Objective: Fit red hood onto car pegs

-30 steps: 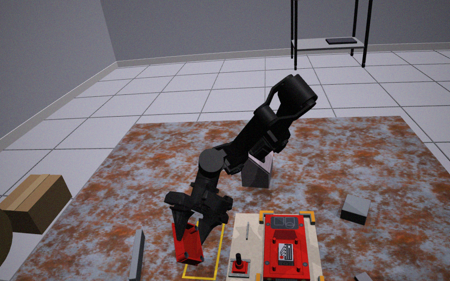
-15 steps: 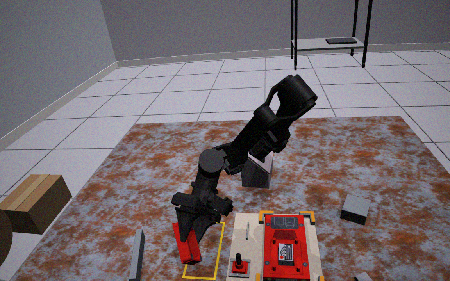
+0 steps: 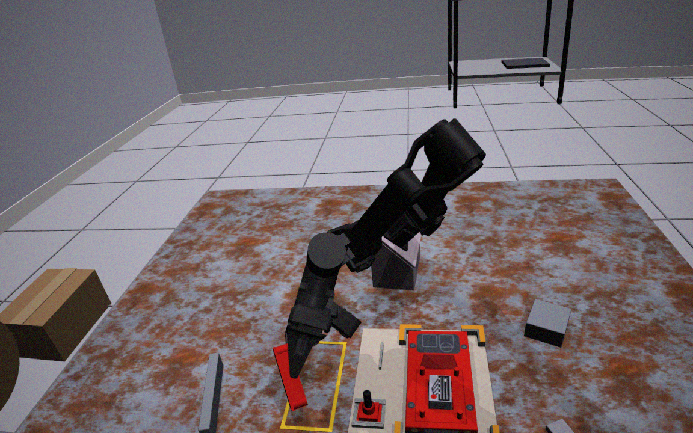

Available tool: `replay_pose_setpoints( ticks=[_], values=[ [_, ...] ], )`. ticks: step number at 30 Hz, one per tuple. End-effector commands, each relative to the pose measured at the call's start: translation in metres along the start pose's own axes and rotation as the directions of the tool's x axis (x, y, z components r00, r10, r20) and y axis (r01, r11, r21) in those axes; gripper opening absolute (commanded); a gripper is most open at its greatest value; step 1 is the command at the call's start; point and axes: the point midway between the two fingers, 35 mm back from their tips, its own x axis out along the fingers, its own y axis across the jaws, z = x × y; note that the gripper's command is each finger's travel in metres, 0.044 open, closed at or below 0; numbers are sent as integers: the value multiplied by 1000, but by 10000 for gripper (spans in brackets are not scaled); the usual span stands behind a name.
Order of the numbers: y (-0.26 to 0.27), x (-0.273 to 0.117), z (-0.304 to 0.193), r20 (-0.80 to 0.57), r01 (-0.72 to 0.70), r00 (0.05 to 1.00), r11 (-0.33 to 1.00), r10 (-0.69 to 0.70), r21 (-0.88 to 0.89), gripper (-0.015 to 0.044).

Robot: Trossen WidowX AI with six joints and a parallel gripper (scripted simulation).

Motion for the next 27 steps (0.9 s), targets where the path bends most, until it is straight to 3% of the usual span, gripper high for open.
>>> replay_pose_setpoints(
  ticks=[1,11,22,27],
  values=[
    [4,0,1,-4,-4,1000,993,4,-115,0],
    [16,4,6,-4,-6,1000,910,5,-415,0],
    [33,8,15,-2,-8,1000,714,9,-701,0],
    [28,9,13,0,-3,1000,752,4,-660,0]
  ],
)
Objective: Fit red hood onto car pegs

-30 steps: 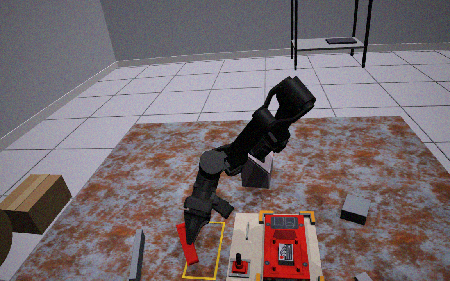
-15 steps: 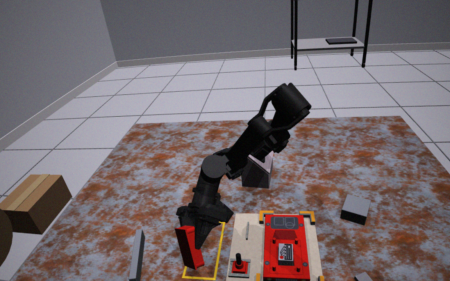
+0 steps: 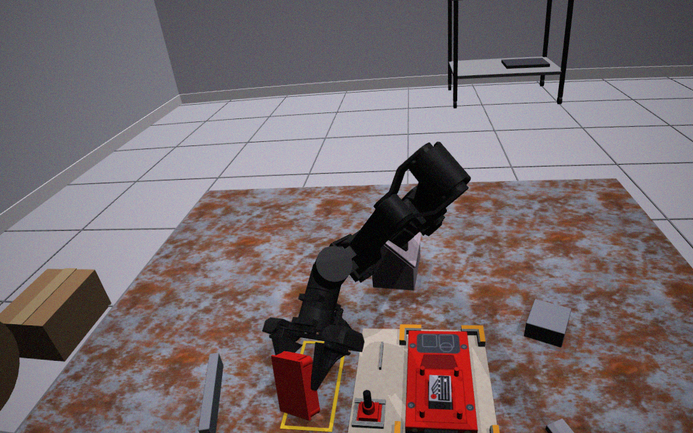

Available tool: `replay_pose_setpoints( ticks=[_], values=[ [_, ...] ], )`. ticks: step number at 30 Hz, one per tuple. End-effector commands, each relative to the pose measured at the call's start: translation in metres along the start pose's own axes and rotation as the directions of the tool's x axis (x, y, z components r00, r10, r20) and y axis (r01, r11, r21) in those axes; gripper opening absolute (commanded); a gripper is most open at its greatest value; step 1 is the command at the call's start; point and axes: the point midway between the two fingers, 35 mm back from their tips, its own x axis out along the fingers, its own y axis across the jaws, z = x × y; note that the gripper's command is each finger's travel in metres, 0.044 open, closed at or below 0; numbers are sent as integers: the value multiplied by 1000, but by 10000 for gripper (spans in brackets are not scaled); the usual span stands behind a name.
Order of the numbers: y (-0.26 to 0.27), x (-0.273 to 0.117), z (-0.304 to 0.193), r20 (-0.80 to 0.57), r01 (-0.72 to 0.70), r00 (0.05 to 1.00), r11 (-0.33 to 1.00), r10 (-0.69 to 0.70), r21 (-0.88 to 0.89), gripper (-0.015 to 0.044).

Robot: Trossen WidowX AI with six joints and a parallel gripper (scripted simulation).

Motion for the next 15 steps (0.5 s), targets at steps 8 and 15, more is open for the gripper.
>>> replay_pose_setpoints(
  ticks=[8,15],
  values=[
    [0,0,0,0,0,1000,1000,0,6,184],
    [0,0,0,0,0,1000,1000,0,6,367]
  ],
)
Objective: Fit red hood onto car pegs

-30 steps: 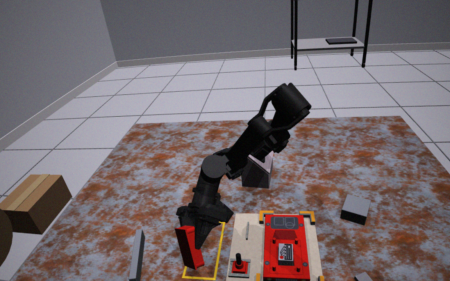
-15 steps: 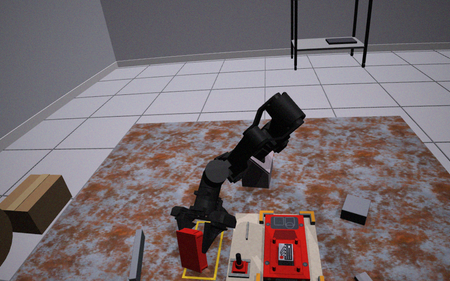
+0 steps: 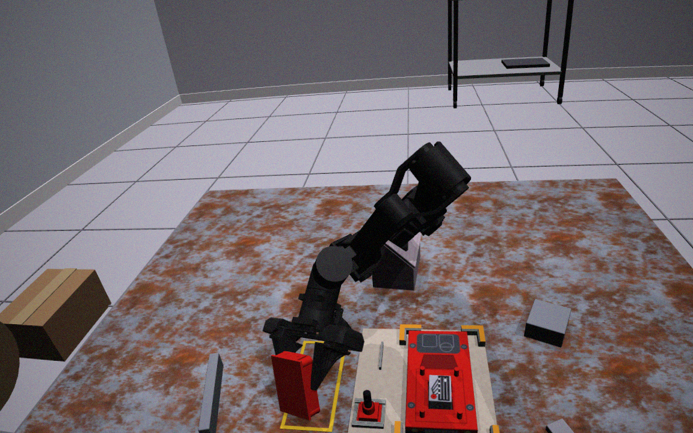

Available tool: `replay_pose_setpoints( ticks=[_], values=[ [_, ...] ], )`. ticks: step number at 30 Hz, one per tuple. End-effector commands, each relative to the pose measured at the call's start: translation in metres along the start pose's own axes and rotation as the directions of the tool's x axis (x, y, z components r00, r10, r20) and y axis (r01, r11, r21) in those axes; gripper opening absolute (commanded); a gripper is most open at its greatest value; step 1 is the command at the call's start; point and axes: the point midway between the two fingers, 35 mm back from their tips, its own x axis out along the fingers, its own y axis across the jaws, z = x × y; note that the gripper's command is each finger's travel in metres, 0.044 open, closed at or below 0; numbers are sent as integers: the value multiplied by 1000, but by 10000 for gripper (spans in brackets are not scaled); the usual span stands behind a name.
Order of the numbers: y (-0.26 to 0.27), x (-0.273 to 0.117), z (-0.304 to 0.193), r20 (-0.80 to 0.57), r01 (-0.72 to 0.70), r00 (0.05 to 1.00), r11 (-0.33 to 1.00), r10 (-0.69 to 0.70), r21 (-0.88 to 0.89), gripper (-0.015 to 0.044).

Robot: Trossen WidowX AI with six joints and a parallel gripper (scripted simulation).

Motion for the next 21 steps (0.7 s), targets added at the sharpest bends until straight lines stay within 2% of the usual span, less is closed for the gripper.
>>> replay_pose_setpoints(
  ticks=[1,3,10,21],
  values=[
    [0,0,0,0,0,1000,1000,0,-4,394],
    [0,0,0,0,0,1000,1000,0,-4,440],
    [-1,-15,-9,-1,-10,1000,998,10,-65,440],
    [-7,-91,-32,-21,-24,1000,945,18,-326,440]
  ],
)
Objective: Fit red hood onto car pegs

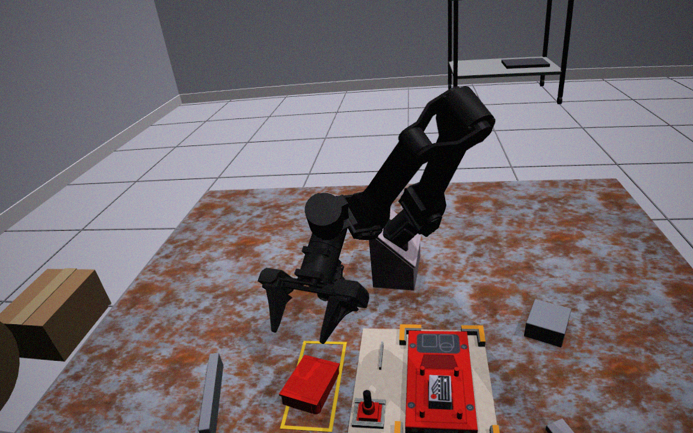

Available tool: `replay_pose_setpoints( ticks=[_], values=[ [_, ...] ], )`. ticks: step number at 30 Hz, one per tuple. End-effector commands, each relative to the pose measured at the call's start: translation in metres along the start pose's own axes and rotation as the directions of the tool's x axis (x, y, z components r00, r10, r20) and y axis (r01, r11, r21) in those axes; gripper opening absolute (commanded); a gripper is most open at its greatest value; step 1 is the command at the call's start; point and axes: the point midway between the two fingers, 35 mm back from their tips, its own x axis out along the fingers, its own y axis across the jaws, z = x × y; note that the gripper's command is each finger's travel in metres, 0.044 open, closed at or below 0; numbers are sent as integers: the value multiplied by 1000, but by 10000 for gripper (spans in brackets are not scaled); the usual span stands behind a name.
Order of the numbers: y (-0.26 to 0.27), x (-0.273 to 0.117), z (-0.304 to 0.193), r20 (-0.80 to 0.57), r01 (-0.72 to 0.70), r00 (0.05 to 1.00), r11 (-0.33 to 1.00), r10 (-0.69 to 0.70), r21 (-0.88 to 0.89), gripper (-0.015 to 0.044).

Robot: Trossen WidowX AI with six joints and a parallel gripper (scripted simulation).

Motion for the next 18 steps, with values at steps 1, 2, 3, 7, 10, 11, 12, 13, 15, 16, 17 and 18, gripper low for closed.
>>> replay_pose_setpoints(
  ticks=[1,2,3,7,10,11,12,13,15,16,17,18],
  values=[
    [-2,-27,1,-3,4,1000,997,-5,-79,440],
    [-3,-34,1,-8,5,1000,995,-6,-102,440],
    [-1,-14,-2,-6,0,1000,999,0,-47,440],
    [-1,-14,-2,-6,0,1000,999,0,-47,440],
    [-1,-14,-2,-6,0,1000,999,0,-47,440],
    [-1,-14,-2,-6,0,1000,999,0,-47,440],
    [-1,-14,-2,-6,0,1000,999,0,-47,440],
    [-1,-14,-2,-6,0,1000,999,0,-47,440],
    [-1,-14,-2,-6,0,1000,999,0,-47,414],
    [-1,-14,-2,-6,0,1000,999,0,-47,387],
    [-1,-14,-2,-6,0,1000,999,0,-47,361],
    [-1,-14,-2,-6,0,1000,999,0,-47,335]
  ],
)
